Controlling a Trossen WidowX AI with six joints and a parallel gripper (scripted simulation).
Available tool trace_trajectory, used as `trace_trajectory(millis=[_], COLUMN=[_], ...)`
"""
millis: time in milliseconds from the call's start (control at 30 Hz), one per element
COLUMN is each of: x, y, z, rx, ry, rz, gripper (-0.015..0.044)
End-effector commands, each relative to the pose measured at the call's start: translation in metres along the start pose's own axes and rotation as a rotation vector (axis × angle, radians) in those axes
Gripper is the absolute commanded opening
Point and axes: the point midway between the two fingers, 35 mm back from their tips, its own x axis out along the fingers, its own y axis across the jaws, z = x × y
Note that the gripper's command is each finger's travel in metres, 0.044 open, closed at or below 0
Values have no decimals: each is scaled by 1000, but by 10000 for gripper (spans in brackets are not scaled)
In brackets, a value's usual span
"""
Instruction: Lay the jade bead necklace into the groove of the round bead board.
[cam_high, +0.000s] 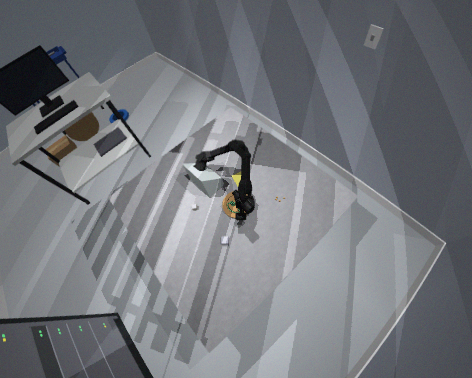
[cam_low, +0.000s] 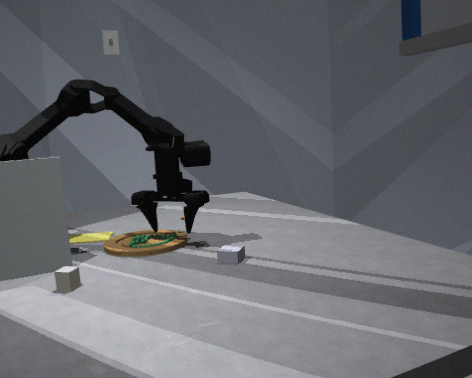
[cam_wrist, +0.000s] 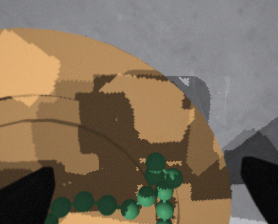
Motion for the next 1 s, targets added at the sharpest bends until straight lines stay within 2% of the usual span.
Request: trace_trajectory(millis=[0, 300, 700, 967], x=[-2, -2, -30, -29], y=[-1, -1, 55, 56], z=[2, 2, -42, -43], rx=[-8, -8, 287, 292], ry=[-5, -5, -2, -2], rz=[0, 0, 1, 1], gripper=[440, 440, 125, 120])
